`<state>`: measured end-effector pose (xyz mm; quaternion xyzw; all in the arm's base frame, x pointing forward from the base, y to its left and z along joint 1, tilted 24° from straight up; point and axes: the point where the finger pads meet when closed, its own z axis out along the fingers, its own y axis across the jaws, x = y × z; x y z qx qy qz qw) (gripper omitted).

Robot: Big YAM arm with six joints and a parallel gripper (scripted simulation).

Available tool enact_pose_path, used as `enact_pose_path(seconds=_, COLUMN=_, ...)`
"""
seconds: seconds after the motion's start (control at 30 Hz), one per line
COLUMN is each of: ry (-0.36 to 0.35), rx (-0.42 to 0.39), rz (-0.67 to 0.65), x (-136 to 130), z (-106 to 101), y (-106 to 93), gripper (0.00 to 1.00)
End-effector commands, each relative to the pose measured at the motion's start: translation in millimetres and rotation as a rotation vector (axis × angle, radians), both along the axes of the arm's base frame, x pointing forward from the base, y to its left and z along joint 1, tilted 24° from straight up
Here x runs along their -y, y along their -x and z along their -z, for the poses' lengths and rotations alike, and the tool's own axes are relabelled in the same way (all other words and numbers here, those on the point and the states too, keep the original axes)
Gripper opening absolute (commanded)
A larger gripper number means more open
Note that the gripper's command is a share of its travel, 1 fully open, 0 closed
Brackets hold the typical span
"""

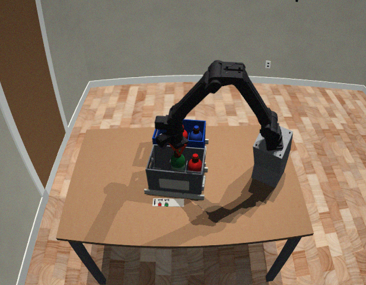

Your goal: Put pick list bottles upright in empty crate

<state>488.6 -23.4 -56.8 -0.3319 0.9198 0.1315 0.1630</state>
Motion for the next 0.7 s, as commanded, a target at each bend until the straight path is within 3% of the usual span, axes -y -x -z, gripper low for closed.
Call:
enact_pose_path(seconds=0.0, ry=0.005, rx=0.034, rz=0.017, x=5, z=-11, y=-10.3, gripper=0.00)
enact_pose_path(seconds=0.1, ry=0.004, rx=0.025, rz=0.006, x=3, z=-8, y=-9.7, gripper=0.00)
enact_pose_path(seconds=0.13, ry=0.008, rx=0.051, rz=0.016, x=5, z=-18, y=-15.4, gripper=0.00)
enact_pose_path(seconds=0.3, ry=0.010, rx=0.063, rz=0.011, x=4, z=-23, y=-24.2, gripper=0.00)
enact_pose_path(seconds=0.67, ry=0.006, rx=0.040, rz=0.012, x=3, z=-18, y=-21.7, gripper=0.00)
